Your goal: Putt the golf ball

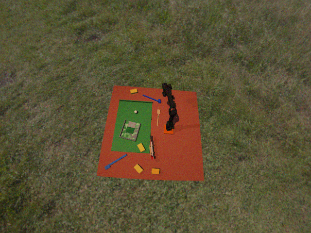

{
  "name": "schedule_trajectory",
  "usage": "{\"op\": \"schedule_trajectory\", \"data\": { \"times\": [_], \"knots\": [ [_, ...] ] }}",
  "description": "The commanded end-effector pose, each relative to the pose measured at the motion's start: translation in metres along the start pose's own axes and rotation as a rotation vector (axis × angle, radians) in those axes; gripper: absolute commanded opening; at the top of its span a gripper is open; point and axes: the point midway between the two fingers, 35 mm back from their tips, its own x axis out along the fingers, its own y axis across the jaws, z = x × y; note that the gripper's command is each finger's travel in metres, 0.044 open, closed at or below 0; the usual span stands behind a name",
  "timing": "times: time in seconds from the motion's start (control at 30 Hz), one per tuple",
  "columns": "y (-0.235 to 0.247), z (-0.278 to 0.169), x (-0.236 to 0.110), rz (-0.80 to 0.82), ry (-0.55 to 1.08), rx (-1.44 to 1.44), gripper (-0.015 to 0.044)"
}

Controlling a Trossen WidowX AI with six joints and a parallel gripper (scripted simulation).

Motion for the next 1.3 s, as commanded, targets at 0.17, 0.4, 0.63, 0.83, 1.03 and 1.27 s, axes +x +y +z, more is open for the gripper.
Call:
{"op": "schedule_trajectory", "data": {
  "times": [0.17,0.4,0.63,0.83,1.03,1.27],
  "knots": [
    [0.004,0.074,-0.035,-0.077,-0.179,-0.115,0.0440],
    [0.042,0.176,-0.099,-0.159,-0.441,-0.316,0.0440],
    [0.115,0.254,-0.163,-0.198,-0.673,-0.544,0.0440],
    [0.203,0.296,-0.210,-0.179,-0.862,-0.779,0.0440],
    [0.301,0.310,-0.244,-0.127,-1.014,-1.019,0.0440],
    [0.411,0.293,-0.260,-0.031,-1.130,-1.298,0.0440]
  ]
}}
